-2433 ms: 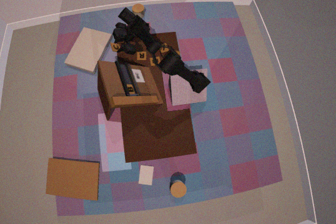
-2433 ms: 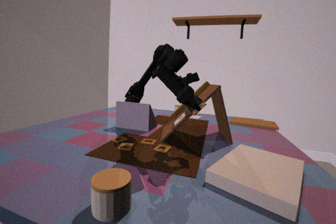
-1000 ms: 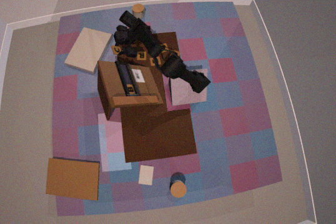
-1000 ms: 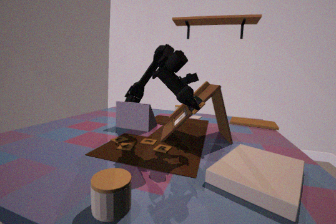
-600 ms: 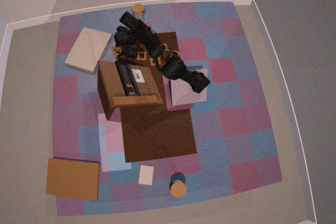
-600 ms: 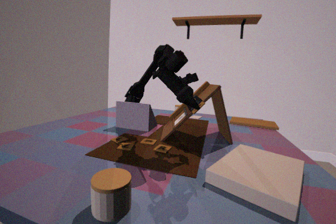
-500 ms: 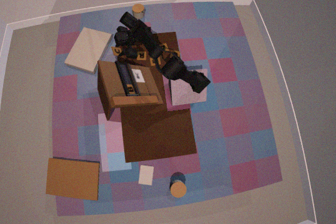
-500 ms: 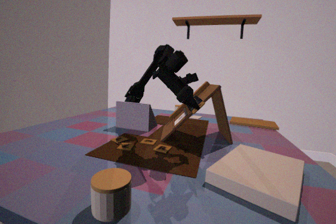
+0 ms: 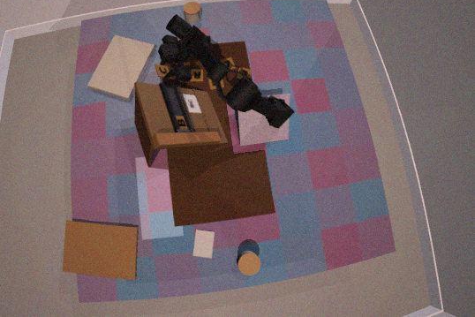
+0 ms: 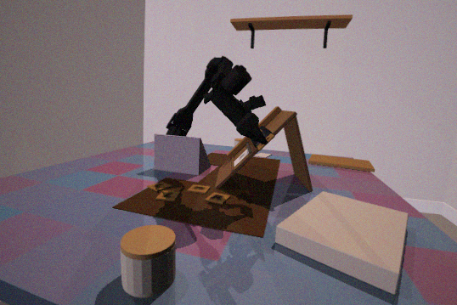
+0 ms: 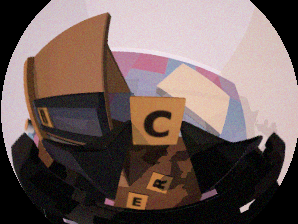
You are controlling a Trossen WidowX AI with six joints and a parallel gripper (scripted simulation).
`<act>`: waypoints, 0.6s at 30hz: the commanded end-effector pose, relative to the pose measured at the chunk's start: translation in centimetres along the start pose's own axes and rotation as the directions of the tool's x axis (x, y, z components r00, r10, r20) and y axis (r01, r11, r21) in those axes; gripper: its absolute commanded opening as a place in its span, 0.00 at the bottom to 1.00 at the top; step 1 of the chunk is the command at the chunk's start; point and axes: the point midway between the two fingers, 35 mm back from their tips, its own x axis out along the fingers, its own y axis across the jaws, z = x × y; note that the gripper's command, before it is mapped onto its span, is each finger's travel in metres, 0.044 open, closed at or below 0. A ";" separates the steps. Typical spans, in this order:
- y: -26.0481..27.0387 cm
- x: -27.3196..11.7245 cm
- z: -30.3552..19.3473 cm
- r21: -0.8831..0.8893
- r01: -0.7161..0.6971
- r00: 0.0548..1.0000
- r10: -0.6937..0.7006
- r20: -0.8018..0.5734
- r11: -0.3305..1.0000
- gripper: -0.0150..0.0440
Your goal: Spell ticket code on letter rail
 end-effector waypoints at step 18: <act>1.2 0.0 -0.2 0.009 -0.002 1.000 0.002 -0.001 1.000 0.25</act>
